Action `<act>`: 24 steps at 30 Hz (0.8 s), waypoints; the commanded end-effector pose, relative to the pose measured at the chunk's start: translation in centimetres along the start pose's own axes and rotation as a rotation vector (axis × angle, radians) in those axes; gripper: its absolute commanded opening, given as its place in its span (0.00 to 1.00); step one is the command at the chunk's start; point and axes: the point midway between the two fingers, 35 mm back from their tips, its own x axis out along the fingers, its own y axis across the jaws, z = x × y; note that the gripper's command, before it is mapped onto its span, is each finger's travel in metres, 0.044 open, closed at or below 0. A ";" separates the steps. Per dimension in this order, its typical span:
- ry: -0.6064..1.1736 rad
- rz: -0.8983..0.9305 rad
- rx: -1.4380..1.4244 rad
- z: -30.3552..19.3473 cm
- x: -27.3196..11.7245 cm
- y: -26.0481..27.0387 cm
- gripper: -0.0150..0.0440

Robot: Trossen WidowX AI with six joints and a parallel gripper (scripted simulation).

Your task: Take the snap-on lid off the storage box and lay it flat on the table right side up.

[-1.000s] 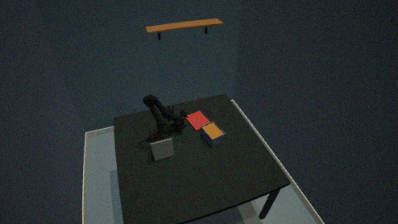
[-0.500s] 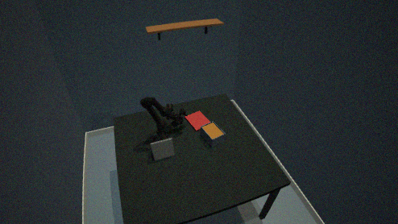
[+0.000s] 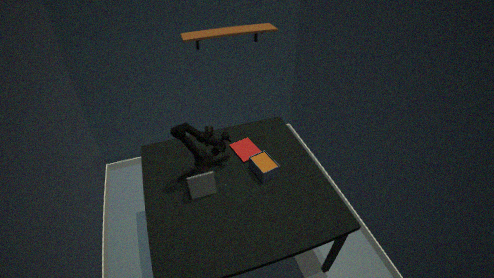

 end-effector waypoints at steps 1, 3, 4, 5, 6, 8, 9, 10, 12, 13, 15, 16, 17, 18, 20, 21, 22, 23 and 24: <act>0.005 0.002 -0.003 -0.2 -0.8 0.6 1.00; 0.005 0.002 -0.003 -0.2 -1.1 0.8 1.00; 0.005 0.002 -0.003 -0.2 -1.3 0.9 1.00; 0.005 0.002 -0.003 -0.2 -1.5 1.0 1.00; 0.005 0.002 -0.003 -0.2 -1.7 1.1 1.00; 0.005 0.002 -0.003 -0.2 -2.0 1.3 1.00; 0.005 0.002 -0.003 -0.2 -2.2 1.4 1.00; 0.005 0.002 -0.003 -0.2 -2.4 1.5 1.00; 0.005 0.002 -0.003 -0.2 -2.7 1.6 1.00; 0.005 0.002 -0.003 -0.2 -2.8 1.7 1.00; 0.005 0.002 -0.003 0.0 -2.3 1.3 1.00; 0.005 0.002 -0.003 0.1 -2.2 1.2 1.00; 0.005 0.002 -0.003 0.1 -2.2 1.2 1.00; 0.005 0.002 -0.003 0.1 -2.2 1.2 1.00; 0.005 0.002 -0.003 0.1 -2.2 1.2 1.00; 0.005 0.002 -0.003 0.1 -2.2 1.2 1.00; 0.005 0.002 -0.003 0.1 -2.2 1.2 1.00; 0.005 0.002 -0.003 0.1 -2.2 1.2 1.00; 0.005 0.002 -0.003 0.1 -2.2 1.2 1.00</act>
